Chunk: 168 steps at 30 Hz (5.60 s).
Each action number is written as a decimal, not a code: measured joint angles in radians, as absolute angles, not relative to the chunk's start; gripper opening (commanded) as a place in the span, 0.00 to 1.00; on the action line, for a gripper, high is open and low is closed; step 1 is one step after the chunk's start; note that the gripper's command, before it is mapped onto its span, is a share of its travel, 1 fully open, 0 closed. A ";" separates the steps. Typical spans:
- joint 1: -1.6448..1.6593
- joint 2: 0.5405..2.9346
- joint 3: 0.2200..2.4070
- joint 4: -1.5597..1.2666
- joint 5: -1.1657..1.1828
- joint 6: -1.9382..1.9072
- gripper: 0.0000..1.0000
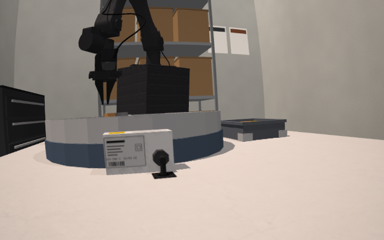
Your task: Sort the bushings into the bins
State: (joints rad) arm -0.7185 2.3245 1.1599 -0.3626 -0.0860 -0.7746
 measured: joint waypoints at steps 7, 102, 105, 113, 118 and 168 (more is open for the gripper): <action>-0.721 2.325 1.160 -0.363 -0.086 -0.775 0.14; -0.715 2.395 1.166 -0.299 -0.086 -0.770 0.14; -0.715 2.396 1.166 -0.299 -0.086 -0.770 0.14; -0.715 2.396 1.166 -0.299 -0.086 -0.770 0.14; -0.715 2.396 1.166 -0.299 -0.086 -0.770 0.14; -0.709 2.460 1.181 -0.249 -0.086 -0.764 0.14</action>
